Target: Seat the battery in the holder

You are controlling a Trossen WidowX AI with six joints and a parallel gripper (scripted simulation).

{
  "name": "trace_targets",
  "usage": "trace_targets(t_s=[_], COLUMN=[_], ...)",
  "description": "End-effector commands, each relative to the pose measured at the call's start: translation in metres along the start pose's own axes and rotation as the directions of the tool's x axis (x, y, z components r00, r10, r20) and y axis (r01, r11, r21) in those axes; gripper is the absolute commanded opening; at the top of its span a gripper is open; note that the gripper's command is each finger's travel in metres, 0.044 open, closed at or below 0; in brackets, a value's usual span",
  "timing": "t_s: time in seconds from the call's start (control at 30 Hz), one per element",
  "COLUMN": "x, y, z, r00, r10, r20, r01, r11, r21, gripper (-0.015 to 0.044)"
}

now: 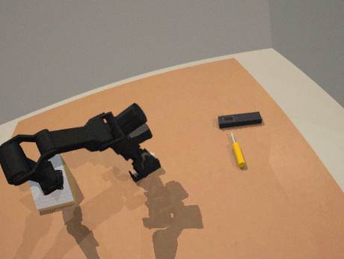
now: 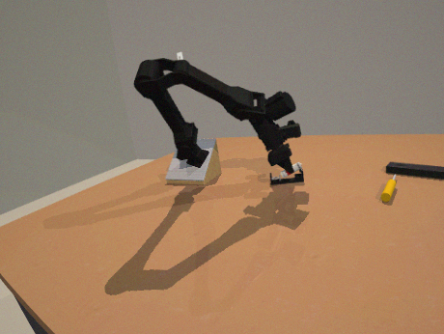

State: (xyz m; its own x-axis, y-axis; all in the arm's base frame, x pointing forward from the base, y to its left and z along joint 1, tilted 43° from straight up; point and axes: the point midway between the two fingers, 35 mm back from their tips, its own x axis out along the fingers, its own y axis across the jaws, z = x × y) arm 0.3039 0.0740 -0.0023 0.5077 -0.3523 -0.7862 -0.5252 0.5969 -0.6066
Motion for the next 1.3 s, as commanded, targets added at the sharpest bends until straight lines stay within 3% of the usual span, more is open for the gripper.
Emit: trace_targets(t_s=[0.0,0.4,1.27], x=[0.000,0.001,-0.005], y=[-0.001,-0.003,-0.003], z=[-0.001,-0.005,-0.026], r00=[1.000,0.995,0.995], r10=[0.000,0.003,0.014], r20=[0.030,0.098,0.095], r01=[0.000,-0.002,-0.012], r11=[1.000,1.000,1.000], r21=[-0.003,-0.011,-0.014], gripper=[0.0061,0.0061,0.0061])
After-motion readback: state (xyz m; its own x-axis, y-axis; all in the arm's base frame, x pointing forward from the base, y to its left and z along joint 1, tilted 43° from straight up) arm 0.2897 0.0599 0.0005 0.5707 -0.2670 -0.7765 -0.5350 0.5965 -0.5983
